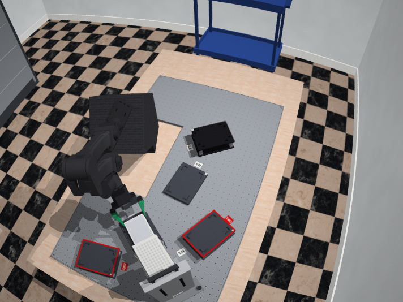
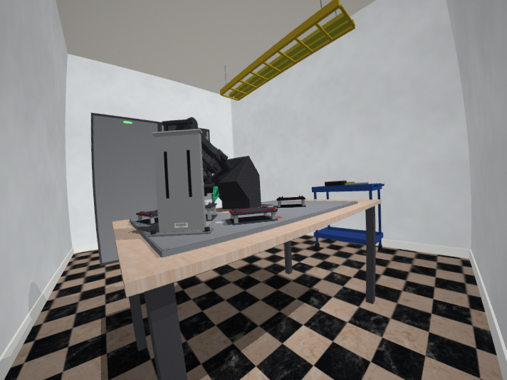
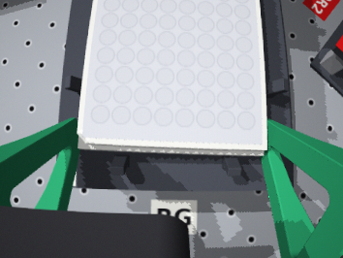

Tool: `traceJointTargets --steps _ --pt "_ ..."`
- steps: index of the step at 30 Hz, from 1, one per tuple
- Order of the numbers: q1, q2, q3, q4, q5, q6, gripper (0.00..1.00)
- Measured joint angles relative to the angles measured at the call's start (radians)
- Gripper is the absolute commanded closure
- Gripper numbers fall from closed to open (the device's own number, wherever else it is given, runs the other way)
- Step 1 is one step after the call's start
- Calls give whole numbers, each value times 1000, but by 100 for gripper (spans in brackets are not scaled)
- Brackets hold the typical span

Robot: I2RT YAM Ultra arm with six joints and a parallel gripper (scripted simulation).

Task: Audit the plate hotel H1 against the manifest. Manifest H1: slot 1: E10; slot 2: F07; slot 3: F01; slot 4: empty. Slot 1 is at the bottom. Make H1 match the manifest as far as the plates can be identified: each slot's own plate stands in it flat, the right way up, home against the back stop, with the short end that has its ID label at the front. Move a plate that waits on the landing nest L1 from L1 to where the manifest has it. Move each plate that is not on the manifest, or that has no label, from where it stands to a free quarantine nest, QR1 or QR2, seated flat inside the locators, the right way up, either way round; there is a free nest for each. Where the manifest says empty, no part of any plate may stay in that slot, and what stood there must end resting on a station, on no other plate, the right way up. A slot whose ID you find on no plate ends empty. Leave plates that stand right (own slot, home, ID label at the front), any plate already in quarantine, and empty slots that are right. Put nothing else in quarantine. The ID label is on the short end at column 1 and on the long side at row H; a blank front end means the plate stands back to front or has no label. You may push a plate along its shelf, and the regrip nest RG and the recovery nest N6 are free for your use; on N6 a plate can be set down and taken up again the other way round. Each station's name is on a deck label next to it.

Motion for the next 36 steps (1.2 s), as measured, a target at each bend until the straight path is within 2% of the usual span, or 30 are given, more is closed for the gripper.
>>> traceJointTargets --steps 9,10,36 --pt "0 0 0 0 0 0 6" --pt "0 0 0 0 0 0 0" --pt "0 3 0 0 -10 -11 0"
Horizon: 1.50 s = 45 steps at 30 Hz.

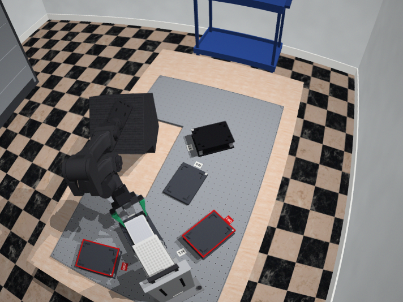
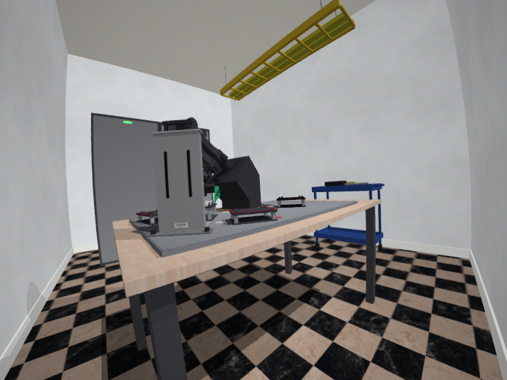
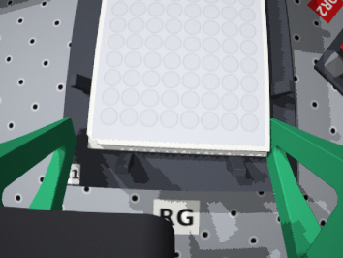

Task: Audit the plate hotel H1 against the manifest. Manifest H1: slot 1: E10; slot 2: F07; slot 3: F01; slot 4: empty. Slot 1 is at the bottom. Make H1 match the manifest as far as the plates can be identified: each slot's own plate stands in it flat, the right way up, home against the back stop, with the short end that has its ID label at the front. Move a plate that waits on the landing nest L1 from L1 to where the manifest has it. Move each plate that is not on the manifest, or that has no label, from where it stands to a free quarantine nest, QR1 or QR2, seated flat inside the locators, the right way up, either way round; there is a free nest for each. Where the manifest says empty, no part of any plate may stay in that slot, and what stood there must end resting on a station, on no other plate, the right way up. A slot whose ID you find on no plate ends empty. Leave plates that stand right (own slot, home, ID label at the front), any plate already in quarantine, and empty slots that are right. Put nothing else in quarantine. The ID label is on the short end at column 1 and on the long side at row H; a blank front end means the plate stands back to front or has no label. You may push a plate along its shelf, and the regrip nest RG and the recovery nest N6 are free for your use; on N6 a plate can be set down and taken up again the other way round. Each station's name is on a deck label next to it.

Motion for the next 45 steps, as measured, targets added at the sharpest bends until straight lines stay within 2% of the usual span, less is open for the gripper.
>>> traceJointTargets --steps 14,19,32,45 --pt "0 0 0 0 0 0 0" --pt "0 -26 -8 -3 11 12 0" --pt "0 -178 -62 -59 11 20 0" --pt "0 -381 -92 -211 13 21 0"
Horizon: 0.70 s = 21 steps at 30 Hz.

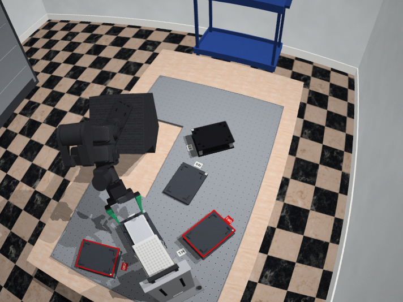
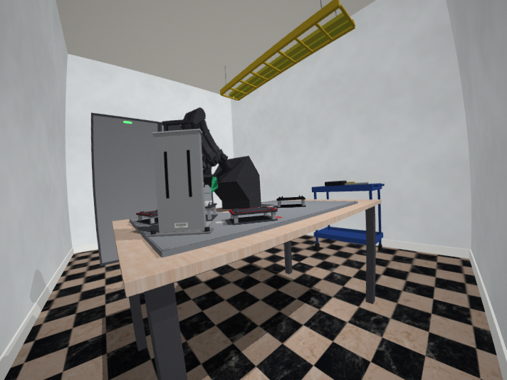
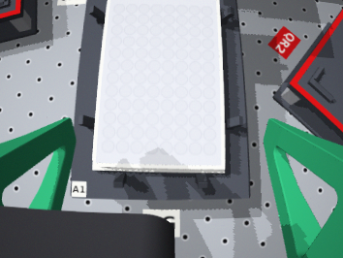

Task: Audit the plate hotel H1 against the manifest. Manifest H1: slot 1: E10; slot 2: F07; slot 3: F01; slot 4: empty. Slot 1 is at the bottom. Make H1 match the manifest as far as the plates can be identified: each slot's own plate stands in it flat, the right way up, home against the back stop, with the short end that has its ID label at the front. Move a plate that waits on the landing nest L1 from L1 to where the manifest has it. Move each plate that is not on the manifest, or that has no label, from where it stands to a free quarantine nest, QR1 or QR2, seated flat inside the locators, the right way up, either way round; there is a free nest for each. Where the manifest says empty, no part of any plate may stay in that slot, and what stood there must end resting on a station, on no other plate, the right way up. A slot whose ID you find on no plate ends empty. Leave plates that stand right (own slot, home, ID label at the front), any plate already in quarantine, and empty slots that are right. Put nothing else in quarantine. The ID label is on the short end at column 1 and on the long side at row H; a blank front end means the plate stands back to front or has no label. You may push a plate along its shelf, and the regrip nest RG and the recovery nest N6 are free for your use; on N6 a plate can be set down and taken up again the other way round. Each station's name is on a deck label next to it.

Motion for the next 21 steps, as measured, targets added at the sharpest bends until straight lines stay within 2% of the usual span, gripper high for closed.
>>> traceJointTargets --steps 6,18,21 --pt "3 -86 0 -78 0 0 0" --pt "3 -334 -2 -293 1 1 0" --pt "5 -375 -1 -338 2 1 0"
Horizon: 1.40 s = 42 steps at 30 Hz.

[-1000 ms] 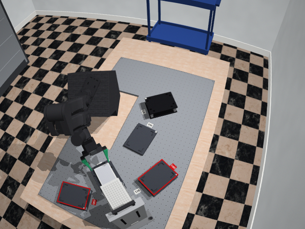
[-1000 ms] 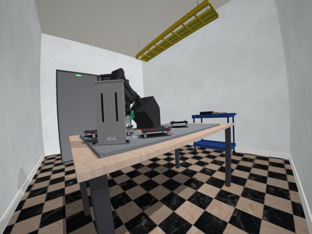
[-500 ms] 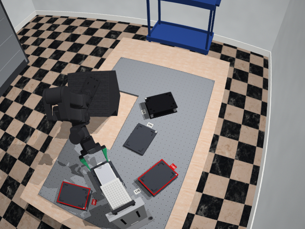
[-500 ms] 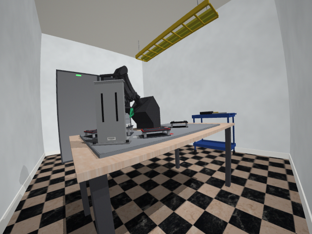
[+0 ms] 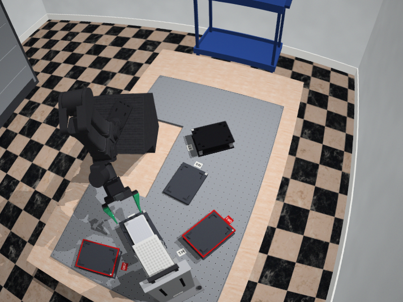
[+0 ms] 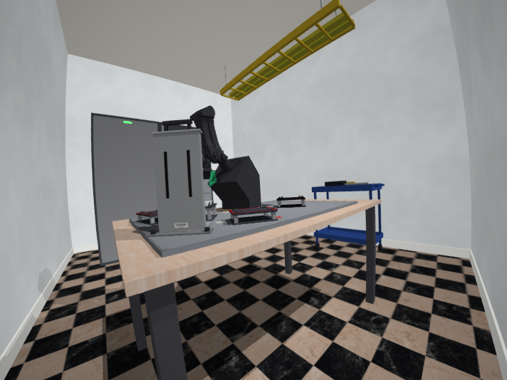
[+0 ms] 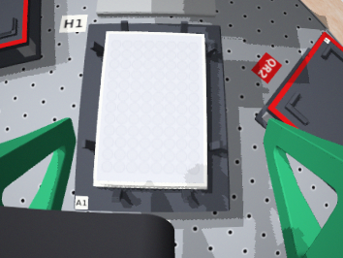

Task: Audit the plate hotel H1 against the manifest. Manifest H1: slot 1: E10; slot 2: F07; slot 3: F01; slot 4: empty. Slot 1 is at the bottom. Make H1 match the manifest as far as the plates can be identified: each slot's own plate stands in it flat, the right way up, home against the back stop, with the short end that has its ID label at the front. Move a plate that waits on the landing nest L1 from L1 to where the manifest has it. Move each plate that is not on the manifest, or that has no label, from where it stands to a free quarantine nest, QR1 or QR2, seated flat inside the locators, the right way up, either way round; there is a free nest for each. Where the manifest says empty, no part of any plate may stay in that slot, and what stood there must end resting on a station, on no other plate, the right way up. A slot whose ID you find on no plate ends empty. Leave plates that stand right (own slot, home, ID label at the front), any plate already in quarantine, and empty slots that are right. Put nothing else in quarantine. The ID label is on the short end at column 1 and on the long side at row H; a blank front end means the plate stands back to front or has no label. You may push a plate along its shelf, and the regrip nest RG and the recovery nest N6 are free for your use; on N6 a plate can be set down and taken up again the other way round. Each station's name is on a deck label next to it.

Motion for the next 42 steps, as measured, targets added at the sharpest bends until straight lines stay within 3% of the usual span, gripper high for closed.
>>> traceJointTargets --steps 6,14,42 --pt "0 -89 -1 -106 2 0 0" --pt "0 -135 -1 -183 2 0 0" --pt "0 -155 -1 -218 2 0 0"
